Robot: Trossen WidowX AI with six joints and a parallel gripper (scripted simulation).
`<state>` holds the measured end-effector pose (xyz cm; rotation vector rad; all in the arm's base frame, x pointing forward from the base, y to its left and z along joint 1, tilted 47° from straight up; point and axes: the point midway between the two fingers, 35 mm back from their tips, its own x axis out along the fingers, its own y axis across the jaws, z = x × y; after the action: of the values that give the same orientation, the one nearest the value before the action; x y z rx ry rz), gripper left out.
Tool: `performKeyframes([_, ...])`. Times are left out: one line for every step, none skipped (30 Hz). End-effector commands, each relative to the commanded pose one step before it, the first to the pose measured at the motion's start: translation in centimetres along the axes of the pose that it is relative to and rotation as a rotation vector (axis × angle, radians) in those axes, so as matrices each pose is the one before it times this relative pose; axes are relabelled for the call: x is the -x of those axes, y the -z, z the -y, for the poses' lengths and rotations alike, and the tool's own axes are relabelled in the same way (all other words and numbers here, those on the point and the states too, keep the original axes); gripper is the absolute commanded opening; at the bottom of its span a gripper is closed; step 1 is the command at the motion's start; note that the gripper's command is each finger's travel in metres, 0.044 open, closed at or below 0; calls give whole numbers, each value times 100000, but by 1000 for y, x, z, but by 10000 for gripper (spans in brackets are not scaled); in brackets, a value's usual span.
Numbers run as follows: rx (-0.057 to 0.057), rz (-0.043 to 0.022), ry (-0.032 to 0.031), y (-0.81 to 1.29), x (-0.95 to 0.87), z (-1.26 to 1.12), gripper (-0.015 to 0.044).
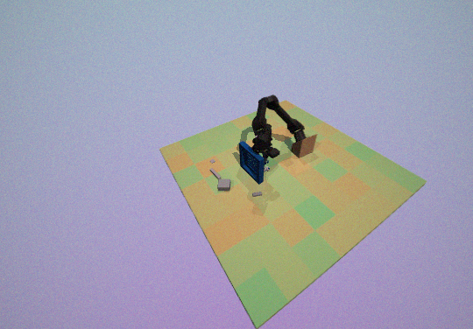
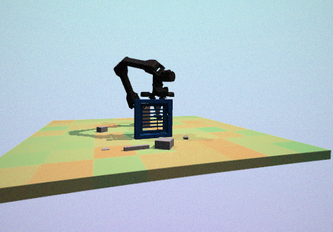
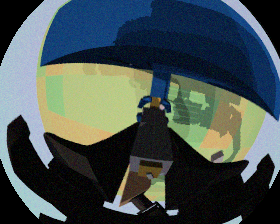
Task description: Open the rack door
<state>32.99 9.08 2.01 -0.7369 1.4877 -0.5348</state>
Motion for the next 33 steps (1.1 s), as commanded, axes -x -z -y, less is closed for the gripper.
performKeyframes([114, 351, -155, -60, 29, 1, 55])
performKeyframes([0, 0, 0, 0, 0, 0, 48])
performKeyframes([0, 0, 0, 0, 0, 0, 41])
performKeyframes([0, 0, 0, 0, 0, 0, 35])
performKeyframes([0, 0, 0, 0, 0, 0, 28])
performKeyframes([0, 0, 0, 0, 0, 0, 21])
performKeyframes([0, 0, 0, 0, 0, 0, 20])
performKeyframes([0, 0, 0, 0, 0, 0, 20])
performKeyframes([0, 0, 0, 0, 0, 0, 20])
performKeyframes([809, 0, 0, 0, 0, 0, 20])
performKeyframes([2428, 0, 0, 0, 0, 0, 20])
performKeyframes([4047, 0, 0, 0, 0, 0, 20])
performKeyframes([4926, 0, 0, 0, 0, 0, 20])
performKeyframes([4928, 0, 0, 0, 0, 0, 20])
performKeyframes([4928, 0, 0, 0, 0, 0, 20])
performKeyframes([4928, 0, 0, 0, 0, 0, 20])
performKeyframes([4928, 0, 0, 0, 0, 0, 20])
performKeyframes([4928, 0, 0, 0, 0, 0, 20])
performKeyframes([4928, 0, 0, 0, 0, 0, 20])
performKeyframes([4927, 0, 0, 0, 0, 0, 20])
performKeyframes([4928, 0, 0, 0, 0, 0, 20])
performKeyframes([4928, 0, 0, 0, 0, 0, 20])
performKeyframes([4928, 0, 0, 0, 0, 0, 20])
performKeyframes([4928, 0, 0, 0, 0, 0, 20])
performKeyframes([4928, 0, 0, 0, 0, 0, 20])
performKeyframes([4928, 0, 0, 0, 0, 0, 20])
performKeyframes([4929, 0, 0, 0, 0, 0, 20])
performKeyframes([4929, 0, 0, 0, 0, 0, 20])
performKeyframes([4929, 0, 0, 0, 0, 0, 20])
performKeyframes([4927, 0, 0, 0, 0, 0, 20])
performKeyframes([4929, 0, 0, 0, 0, 0, 20])
performKeyframes([4929, 0, 0, 0, 0, 0, 20])
performKeyframes([4929, 0, 0, 0, 0, 0, 20])
